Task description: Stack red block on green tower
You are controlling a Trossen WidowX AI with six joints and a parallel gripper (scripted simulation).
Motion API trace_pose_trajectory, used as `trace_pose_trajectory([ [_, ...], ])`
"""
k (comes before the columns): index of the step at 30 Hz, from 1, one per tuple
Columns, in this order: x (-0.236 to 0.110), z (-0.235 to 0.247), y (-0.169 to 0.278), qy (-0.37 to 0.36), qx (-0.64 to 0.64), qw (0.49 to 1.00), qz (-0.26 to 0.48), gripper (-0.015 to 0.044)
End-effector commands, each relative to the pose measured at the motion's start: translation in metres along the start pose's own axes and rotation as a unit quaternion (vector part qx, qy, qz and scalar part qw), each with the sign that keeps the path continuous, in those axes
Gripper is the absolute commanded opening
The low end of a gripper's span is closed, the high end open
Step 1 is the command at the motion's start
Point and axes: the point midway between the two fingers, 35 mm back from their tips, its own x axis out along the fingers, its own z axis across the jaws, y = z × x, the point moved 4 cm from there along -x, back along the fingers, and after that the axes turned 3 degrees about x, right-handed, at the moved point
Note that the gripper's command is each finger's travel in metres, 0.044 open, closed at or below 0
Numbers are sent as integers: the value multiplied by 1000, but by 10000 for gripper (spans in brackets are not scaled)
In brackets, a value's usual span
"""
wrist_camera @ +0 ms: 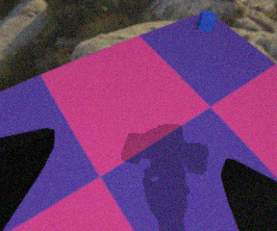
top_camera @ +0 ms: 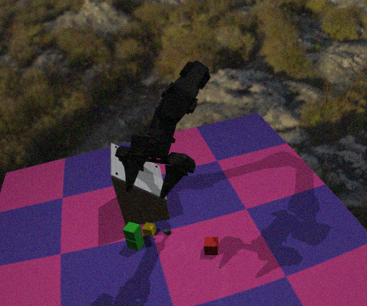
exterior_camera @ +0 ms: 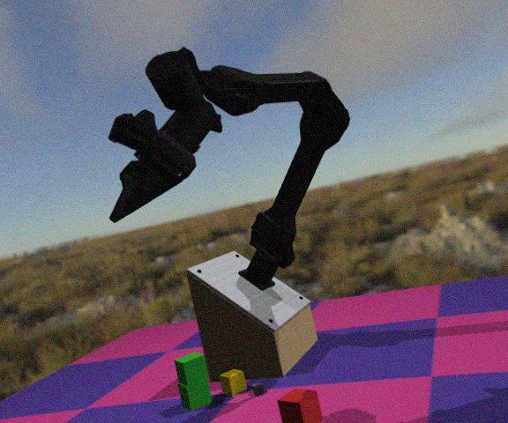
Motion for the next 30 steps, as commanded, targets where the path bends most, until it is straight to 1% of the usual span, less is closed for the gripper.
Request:
trace_pose_trajectory([
  [1, 15, 11, 39, -9, -34, 997, 76, 440],
  [8, 35, 27, 125, -24, -99, 968, 230, 440],
  [18, 36, 45, 223, -32, -159, 902, 400, 440],
  [20, 37, 42, 233, -31, -165, 892, 420, 440],
  [26, 39, 40, 234, -31, -165, 890, 423, 440],
  [30, 53, 38, 248, -31, -165, 890, 423, 440],
])
